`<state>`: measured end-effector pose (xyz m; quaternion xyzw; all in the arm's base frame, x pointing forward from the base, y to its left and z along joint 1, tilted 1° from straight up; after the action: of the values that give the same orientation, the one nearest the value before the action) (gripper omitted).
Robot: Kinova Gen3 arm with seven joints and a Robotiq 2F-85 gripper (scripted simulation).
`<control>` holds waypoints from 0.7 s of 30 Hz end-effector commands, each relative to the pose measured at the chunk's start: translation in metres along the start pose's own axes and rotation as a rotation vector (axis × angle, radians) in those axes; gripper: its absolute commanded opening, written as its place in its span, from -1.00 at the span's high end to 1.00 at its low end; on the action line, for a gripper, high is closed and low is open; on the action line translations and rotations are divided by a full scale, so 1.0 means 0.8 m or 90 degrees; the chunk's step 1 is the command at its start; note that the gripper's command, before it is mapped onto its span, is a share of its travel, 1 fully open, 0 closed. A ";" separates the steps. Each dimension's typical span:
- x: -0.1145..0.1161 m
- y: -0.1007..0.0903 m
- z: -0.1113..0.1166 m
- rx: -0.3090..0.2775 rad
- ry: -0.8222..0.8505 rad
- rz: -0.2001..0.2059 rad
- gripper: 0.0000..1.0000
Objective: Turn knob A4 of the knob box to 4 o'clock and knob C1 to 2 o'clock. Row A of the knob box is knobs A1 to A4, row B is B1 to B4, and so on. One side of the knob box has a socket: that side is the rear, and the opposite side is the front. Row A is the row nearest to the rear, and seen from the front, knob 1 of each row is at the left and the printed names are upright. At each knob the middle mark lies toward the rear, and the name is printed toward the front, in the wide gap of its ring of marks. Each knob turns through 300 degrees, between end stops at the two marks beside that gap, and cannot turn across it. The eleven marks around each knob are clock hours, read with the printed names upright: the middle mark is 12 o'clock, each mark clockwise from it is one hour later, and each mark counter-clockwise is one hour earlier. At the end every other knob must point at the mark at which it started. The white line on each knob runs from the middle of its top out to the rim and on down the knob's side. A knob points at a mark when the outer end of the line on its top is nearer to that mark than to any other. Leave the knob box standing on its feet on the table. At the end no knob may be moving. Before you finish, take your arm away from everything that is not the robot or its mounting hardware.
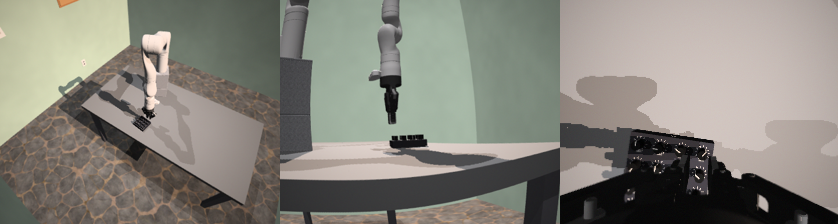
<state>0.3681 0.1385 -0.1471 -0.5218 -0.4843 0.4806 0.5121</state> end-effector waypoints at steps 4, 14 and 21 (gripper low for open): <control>0.008 -0.004 0.000 0.003 -0.232 0.004 0.62; 0.008 -0.008 0.000 0.004 -0.546 0.005 0.62; 0.007 -0.011 -0.001 0.004 -0.747 0.006 0.62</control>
<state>0.3681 0.1442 -0.1399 -0.1815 -0.6787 0.6908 0.1709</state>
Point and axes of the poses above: the point where the finger pads meet when closed, its own y axis out along the fingers, its own x axis across the jaws, z = x × y, the point moved 3 cm from there along -y, back along the fingers, and after that the axes turned 6 degrees about y, right-handed, at the moved point
